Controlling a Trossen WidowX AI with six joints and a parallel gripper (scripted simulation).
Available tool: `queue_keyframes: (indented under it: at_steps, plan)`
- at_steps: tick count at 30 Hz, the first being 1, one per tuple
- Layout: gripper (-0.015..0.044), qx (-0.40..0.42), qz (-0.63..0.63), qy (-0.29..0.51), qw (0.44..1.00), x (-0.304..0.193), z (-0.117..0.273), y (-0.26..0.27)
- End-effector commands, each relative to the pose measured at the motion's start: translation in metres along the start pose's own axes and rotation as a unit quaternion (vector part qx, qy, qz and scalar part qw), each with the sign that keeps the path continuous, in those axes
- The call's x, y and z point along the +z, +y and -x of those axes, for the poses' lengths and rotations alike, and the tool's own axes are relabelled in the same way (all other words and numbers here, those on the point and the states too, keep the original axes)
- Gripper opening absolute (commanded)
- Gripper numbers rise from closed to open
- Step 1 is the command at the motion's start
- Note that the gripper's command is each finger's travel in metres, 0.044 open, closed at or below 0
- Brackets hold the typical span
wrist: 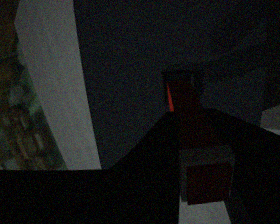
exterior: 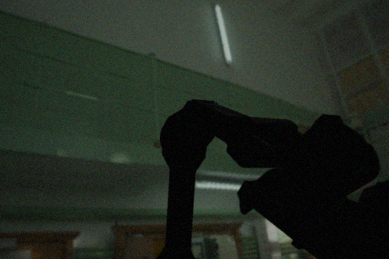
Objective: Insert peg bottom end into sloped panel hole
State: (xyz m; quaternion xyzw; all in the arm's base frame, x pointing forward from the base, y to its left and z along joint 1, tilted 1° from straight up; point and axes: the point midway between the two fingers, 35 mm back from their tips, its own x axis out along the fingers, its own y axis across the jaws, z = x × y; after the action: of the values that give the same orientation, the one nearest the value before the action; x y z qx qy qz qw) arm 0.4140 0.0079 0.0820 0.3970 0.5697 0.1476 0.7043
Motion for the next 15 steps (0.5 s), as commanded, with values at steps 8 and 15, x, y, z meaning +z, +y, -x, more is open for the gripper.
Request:
queue_keyframes:
  at_steps: [8, 15]
  plan:
    - [0.0, -0.001, -0.003, 0.001, 1.0, -0.0013, -0.0055, -0.0016]
    - [0.0, 0.0, -0.003, 0.001, 1.0, -0.0014, -0.0093, -0.0015]
